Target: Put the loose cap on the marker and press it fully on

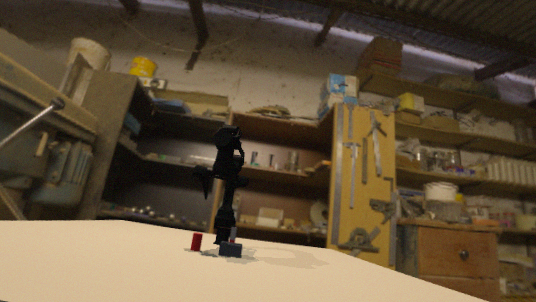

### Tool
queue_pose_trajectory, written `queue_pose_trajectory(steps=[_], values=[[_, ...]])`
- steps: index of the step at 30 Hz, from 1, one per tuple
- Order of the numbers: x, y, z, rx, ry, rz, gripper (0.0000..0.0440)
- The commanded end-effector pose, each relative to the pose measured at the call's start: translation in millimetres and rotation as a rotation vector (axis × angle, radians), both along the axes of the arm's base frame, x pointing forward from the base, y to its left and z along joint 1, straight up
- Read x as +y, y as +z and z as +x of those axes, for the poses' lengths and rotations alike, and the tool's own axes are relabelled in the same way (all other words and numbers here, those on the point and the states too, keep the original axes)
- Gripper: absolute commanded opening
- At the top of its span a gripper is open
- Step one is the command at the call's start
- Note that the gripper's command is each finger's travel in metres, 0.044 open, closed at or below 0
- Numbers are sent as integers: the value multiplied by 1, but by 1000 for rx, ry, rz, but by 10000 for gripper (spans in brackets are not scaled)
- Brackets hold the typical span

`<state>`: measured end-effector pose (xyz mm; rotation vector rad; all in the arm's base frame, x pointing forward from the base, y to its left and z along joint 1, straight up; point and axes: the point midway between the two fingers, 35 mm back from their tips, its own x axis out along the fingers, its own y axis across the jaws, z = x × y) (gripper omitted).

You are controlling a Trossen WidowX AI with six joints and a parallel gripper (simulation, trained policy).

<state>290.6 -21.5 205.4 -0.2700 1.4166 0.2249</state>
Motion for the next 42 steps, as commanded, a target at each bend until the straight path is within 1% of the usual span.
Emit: queue_pose_trajectory(steps=[1,24,42], values=[[-8,-7,2,28,-17,3,324],[-38,-53,1,185,-85,32,318],[-44,-102,-6,295,-60,81,301]])
